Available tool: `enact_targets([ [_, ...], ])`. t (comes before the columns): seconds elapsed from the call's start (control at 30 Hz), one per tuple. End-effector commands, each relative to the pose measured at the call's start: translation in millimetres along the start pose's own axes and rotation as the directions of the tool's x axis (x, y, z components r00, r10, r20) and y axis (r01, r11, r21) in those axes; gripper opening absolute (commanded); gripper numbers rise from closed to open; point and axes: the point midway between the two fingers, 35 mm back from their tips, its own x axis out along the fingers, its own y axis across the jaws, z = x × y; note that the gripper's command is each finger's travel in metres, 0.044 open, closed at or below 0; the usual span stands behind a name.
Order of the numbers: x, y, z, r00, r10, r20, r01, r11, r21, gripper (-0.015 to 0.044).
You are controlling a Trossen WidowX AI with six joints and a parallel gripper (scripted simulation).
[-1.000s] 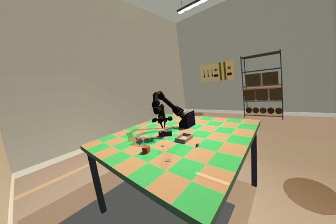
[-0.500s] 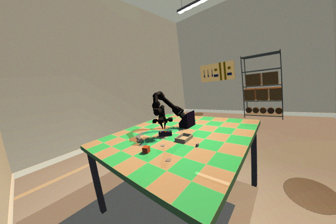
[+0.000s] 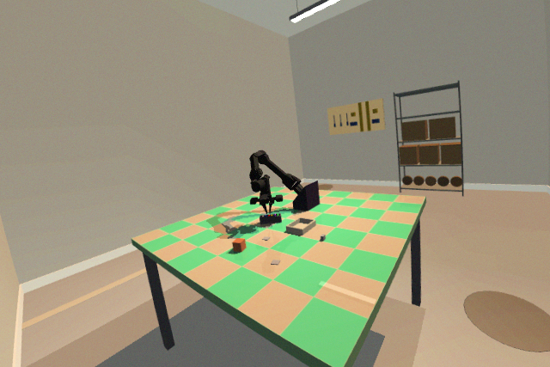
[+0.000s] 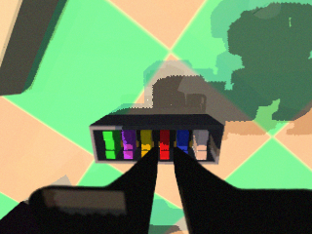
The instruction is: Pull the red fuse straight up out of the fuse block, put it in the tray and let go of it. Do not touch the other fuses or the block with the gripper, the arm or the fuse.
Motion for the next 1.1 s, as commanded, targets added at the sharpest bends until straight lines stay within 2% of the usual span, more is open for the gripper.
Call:
enact_targets([
  [0.0, 4.5, 0.4, -0.5, 1.0, -0.004, 0.0, 0.004, 1.0, -0.005, 0.0064],
  [0.77, 17.9, 0.4, -1.0, 1.0, -0.005, -0.001, 0.005, 1.0, -0.005, 0.0064],
  [1.07, 16.4, 0.2, -1.2, 1.0, -0.001, -0.001, 0.001, 1.0, 0.0, 0.0004],
])
